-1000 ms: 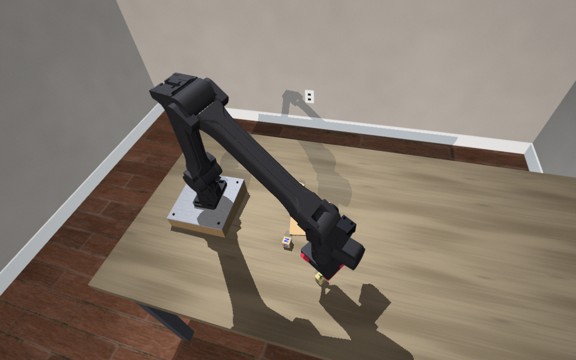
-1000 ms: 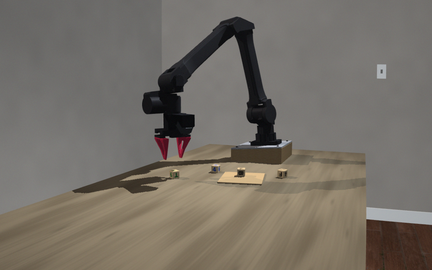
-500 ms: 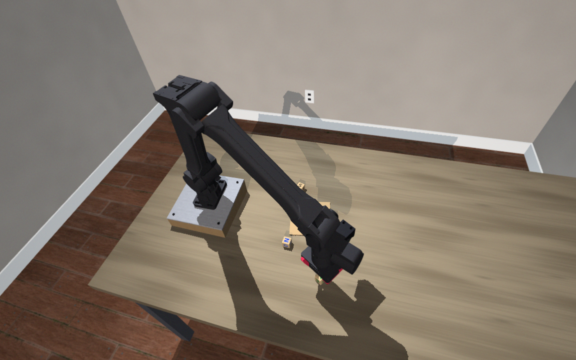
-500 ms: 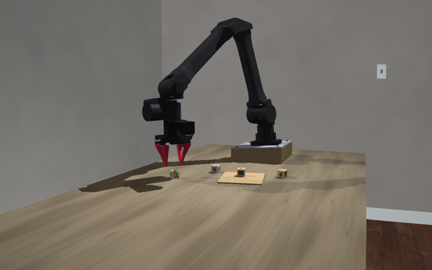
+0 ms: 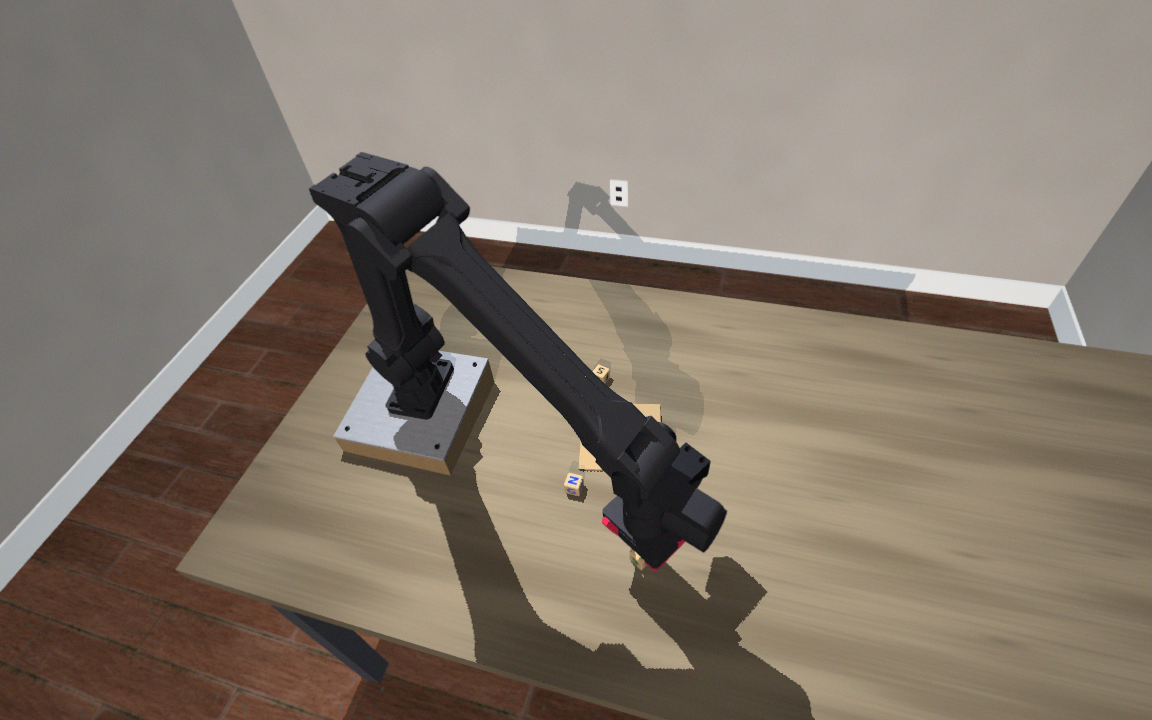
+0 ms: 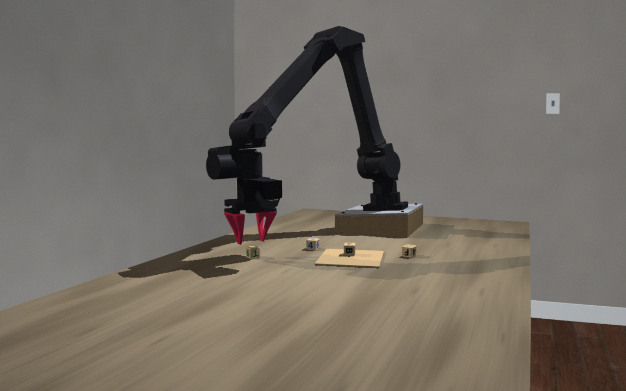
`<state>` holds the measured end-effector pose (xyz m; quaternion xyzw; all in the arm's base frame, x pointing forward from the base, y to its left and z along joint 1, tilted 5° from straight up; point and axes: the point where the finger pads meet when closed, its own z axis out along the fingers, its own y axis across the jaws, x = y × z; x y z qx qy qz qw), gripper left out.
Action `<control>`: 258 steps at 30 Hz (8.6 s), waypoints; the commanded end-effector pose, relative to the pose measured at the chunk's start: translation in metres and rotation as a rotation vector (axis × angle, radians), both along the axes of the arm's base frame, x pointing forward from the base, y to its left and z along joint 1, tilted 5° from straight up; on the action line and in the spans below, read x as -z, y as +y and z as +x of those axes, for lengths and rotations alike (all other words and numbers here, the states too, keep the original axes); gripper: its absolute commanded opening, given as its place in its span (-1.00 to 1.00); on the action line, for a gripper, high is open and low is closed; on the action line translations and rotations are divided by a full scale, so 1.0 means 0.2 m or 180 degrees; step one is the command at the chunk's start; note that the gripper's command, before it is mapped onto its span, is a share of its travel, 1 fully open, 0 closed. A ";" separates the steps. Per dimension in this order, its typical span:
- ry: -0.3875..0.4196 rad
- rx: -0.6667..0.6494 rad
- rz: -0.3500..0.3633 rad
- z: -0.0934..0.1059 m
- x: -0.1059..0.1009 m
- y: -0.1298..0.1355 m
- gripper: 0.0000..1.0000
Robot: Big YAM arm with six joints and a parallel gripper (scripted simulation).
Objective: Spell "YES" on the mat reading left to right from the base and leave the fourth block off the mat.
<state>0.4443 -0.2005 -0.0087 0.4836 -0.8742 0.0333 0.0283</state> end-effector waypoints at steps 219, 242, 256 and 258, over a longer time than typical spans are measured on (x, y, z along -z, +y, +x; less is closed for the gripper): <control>0.0140 -0.1862 0.0044 -0.39 -0.24 1.28 -0.58; 0.0144 -0.1897 0.0049 -0.40 -0.13 1.27 -0.58; 0.0150 -0.1902 0.0048 -0.41 0.15 1.25 -0.58; 0.0150 -0.1891 0.0048 -0.41 0.18 1.24 -0.58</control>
